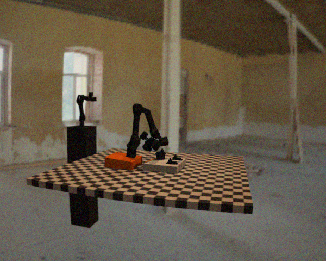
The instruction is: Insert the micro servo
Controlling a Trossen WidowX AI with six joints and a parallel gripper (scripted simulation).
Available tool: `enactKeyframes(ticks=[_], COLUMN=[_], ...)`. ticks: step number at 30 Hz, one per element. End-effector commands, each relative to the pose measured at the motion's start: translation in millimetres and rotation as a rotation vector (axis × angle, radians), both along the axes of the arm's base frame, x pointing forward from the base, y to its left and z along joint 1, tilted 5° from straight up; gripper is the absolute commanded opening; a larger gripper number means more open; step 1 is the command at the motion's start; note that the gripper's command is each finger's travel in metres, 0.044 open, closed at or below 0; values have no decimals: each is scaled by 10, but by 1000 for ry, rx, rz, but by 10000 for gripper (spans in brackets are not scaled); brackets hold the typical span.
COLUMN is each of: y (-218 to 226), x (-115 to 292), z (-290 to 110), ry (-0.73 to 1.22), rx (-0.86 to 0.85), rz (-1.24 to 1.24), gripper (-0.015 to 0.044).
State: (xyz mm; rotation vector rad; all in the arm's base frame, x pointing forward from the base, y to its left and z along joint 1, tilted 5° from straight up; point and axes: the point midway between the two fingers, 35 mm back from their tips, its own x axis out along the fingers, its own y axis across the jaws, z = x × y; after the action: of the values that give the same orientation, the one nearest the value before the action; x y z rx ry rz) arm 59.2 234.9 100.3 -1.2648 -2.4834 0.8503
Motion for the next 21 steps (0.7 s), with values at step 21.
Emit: enactKeyframes(ticks=[21], y=[-61], x=[511], z=[-194], ry=[-185], rx=[-382], rz=[-160], gripper=[440])
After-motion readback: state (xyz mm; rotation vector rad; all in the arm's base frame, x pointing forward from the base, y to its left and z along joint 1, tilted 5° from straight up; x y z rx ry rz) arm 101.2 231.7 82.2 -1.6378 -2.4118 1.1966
